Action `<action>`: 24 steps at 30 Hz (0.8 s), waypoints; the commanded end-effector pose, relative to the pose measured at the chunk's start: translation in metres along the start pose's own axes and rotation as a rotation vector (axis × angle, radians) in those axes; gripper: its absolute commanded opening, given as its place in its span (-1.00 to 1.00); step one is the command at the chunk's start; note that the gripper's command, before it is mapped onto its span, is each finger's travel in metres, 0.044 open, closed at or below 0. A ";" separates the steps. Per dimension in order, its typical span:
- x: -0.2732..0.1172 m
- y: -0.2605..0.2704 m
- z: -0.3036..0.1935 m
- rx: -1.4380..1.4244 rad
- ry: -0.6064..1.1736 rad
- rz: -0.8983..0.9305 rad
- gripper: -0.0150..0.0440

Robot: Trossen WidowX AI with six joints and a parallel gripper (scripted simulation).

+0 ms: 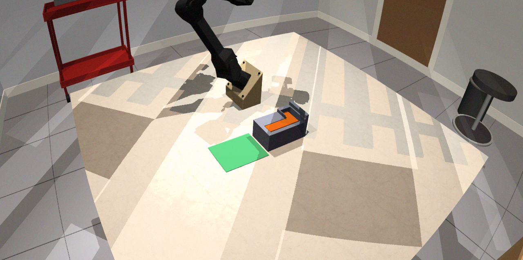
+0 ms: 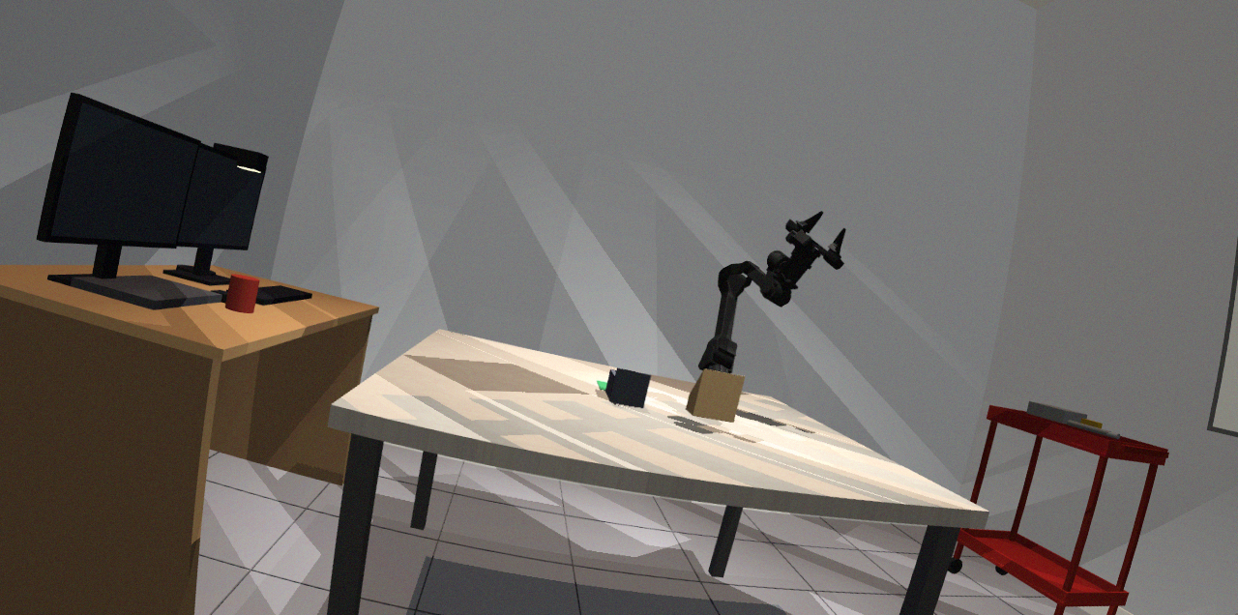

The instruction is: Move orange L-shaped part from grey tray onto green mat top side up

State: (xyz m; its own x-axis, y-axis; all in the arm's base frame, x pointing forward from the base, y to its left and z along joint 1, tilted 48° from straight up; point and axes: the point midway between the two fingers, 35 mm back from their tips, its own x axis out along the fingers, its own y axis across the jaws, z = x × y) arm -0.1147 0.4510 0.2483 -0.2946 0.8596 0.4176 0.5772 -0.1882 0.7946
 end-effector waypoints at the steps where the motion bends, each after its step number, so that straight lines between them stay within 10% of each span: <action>1: 0.000 -0.001 0.005 -0.007 -0.016 -0.007 0.78; 9: -0.024 -0.007 0.147 -0.194 -0.456 -0.212 0.12; 24: -0.213 0.010 0.334 -0.389 -1.216 -0.887 0.12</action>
State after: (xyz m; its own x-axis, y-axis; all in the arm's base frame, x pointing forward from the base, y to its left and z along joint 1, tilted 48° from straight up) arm 0.1649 0.4622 0.0509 0.3873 0.7625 -0.5183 0.2592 0.4494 0.8549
